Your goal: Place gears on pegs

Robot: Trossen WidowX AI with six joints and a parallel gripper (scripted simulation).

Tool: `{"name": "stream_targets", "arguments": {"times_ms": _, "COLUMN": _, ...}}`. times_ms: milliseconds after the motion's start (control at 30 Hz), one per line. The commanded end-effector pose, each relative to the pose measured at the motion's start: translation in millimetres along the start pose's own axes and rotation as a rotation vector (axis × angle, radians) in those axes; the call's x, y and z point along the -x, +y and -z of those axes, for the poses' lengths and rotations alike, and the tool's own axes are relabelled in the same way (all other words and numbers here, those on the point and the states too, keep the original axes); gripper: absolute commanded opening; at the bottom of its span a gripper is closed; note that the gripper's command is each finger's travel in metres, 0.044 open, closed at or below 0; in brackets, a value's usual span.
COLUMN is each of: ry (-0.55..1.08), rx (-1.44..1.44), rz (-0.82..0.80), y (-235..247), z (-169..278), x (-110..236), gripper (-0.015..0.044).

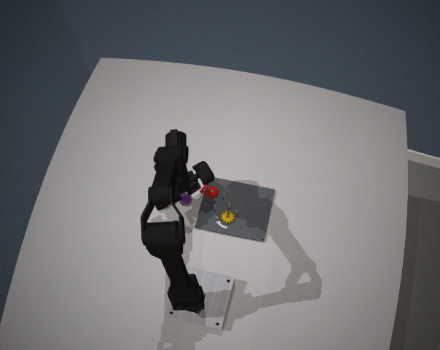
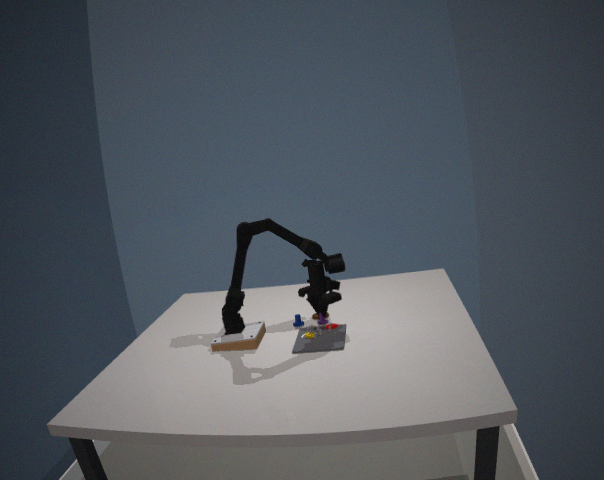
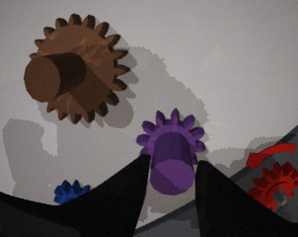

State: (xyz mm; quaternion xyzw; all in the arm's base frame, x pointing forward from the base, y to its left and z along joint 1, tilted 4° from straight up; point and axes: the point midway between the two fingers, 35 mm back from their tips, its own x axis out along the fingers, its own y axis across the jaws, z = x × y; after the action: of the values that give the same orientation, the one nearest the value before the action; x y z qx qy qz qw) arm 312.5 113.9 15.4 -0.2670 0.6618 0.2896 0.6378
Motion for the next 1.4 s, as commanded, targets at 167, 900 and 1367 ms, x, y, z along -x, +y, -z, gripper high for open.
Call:
{"name": "stream_targets", "arguments": {"times_ms": 167, "ry": -0.001, "rx": 0.002, "rz": -0.003, "y": 0, "z": 0, "x": -1, "gripper": 0.0026}}
{"name": "stream_targets", "arguments": {"times_ms": 900, "ry": -0.003, "rx": 0.001, "rz": -0.003, "y": -5, "z": -5, "x": 39, "gripper": 0.0}}
{"name": "stream_targets", "arguments": {"times_ms": 1367, "ry": -0.004, "rx": -0.001, "rz": -0.003, "y": -7, "z": -4, "x": 73, "gripper": 0.0}}
